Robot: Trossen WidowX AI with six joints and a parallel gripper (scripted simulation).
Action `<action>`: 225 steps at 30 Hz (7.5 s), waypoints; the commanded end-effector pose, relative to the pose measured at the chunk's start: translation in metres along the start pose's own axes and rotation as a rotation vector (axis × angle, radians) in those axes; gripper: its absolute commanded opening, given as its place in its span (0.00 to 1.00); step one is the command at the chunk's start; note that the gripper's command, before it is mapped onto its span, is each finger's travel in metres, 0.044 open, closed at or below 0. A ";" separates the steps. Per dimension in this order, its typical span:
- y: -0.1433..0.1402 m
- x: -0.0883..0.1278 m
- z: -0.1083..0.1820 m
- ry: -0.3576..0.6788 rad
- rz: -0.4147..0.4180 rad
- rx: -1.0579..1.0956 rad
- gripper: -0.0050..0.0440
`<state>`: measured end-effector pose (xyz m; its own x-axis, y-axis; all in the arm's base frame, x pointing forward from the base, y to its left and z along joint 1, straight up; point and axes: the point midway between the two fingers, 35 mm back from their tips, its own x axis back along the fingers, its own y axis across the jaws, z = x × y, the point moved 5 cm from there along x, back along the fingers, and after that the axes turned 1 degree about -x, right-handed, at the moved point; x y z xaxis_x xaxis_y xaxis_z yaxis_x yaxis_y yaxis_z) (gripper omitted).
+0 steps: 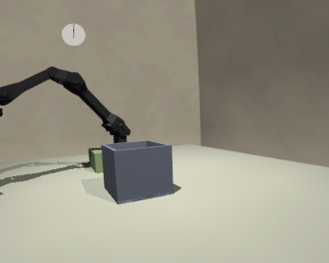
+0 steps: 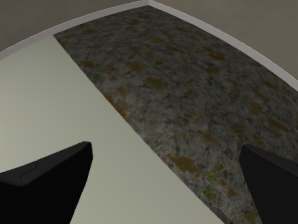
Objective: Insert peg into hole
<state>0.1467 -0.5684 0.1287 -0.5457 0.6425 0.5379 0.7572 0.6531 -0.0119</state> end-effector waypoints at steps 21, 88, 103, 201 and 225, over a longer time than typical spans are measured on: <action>0.024 -0.002 -0.006 0.018 -0.032 -0.025 1.00; 0.459 0.424 0.241 1.008 0.092 -0.194 1.00; 0.460 0.402 0.276 1.009 0.092 -0.194 1.00; 0.466 0.392 0.289 1.009 0.092 -0.194 0.10; 0.469 0.398 0.250 1.013 0.106 -0.183 0.10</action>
<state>0.1862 0.0970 0.1201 0.0268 0.0040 0.9996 0.8739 0.4855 -0.0254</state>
